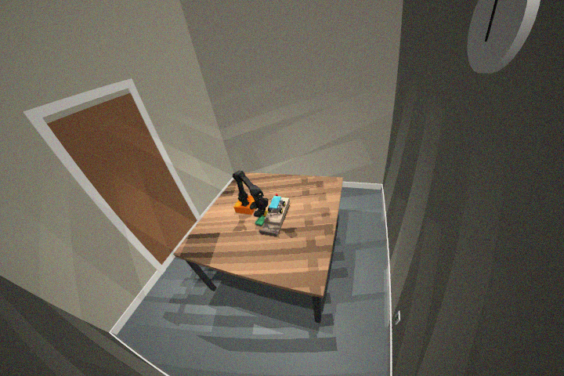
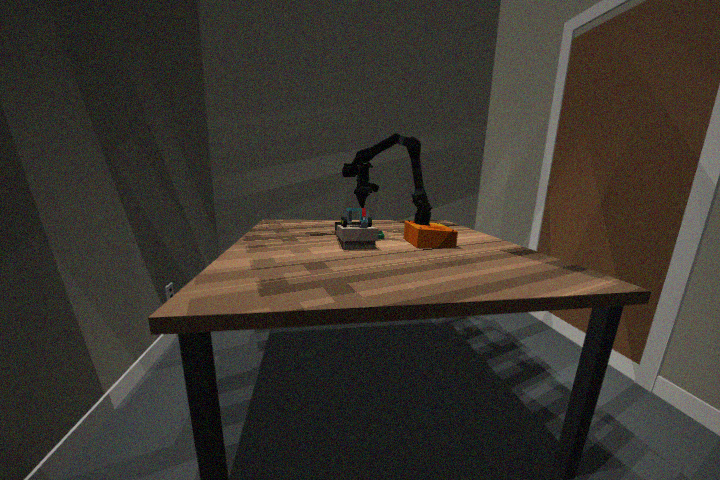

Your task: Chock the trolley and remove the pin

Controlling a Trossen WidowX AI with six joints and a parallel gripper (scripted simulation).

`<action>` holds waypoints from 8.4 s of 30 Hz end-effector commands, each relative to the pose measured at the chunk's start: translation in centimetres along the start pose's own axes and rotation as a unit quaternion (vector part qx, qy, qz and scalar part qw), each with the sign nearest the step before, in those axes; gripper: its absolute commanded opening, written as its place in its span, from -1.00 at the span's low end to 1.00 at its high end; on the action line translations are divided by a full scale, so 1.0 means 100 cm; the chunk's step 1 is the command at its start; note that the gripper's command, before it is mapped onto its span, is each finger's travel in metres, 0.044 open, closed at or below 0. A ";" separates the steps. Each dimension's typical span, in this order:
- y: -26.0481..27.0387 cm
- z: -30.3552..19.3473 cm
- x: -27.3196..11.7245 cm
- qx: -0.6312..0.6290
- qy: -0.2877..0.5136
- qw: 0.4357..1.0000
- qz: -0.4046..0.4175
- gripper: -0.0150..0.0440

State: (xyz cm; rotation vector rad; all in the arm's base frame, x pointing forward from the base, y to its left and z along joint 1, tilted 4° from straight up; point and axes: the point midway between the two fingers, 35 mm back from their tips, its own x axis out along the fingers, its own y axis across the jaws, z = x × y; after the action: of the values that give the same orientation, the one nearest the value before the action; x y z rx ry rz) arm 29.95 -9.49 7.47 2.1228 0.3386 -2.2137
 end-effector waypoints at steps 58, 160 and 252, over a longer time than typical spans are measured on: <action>-0.027 -0.004 0.052 0.002 -0.005 1.000 -0.007 -0.49; -0.225 -0.036 -0.018 -0.702 0.074 0.704 -0.080 0.15; -0.236 -0.034 0.021 -0.702 0.074 0.704 -0.081 -0.49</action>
State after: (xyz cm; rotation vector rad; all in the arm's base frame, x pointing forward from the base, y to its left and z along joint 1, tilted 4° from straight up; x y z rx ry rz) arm 28.62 14.41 7.63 1.2635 1.5888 -0.9513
